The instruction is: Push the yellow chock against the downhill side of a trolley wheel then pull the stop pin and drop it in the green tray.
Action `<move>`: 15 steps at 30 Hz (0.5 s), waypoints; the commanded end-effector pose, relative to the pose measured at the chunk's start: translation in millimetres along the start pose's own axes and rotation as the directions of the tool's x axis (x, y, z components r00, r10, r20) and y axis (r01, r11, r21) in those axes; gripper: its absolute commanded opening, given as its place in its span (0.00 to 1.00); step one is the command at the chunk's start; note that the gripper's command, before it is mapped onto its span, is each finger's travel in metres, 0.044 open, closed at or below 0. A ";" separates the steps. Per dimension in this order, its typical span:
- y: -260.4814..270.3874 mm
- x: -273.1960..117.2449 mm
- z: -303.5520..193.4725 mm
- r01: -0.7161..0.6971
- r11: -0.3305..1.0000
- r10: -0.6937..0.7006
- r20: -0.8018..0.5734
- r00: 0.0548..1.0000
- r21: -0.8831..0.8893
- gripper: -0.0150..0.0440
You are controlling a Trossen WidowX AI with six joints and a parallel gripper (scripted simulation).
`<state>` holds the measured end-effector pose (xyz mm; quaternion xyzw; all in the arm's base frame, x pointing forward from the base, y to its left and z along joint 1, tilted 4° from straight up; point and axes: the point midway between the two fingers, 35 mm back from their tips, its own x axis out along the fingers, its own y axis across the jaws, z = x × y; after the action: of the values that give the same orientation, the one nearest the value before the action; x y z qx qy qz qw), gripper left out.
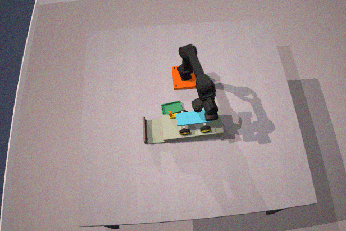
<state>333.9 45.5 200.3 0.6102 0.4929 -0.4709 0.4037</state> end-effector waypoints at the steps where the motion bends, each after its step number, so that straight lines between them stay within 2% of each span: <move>1: 0.1 4.2 -1.1 0.000 1.000 0.000 -0.004 1.000 0.007 0.58; 15: 0.2 25.6 -1.4 0.000 1.000 0.000 -0.005 1.000 0.007 0.58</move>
<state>336.1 50.8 180.5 0.6113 0.4925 -0.4709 0.4026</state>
